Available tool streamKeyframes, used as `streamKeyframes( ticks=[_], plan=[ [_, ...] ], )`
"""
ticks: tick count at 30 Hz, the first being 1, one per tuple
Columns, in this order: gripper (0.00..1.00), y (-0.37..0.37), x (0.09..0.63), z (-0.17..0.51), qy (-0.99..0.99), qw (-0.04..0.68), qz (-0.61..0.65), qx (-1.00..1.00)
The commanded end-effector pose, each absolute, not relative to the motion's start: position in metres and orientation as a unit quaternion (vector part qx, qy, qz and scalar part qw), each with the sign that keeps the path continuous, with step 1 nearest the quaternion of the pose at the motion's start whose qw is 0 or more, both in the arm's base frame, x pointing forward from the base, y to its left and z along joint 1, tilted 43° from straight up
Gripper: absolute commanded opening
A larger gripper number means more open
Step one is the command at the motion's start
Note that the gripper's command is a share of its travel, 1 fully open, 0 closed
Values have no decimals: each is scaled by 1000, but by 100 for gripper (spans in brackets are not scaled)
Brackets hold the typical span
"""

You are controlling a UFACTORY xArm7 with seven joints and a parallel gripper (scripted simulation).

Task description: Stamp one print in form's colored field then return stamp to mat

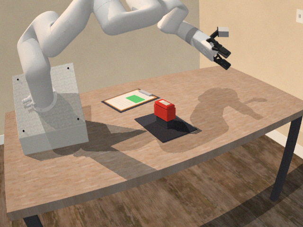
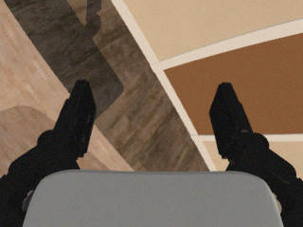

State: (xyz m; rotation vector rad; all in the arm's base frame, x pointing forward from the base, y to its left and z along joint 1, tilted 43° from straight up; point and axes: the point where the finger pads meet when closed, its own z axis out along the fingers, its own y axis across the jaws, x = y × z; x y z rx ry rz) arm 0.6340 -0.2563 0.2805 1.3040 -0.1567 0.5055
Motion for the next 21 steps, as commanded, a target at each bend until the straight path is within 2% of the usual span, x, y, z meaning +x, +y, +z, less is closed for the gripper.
streamKeyframes(
  ticks=[1,18,21],
  plan=[
    [100,-254,635,282,-73,762,235,600],
    [100,-254,635,282,-73,761,235,600],
    [100,-260,627,269,-92,743,238,619]
  ],
)
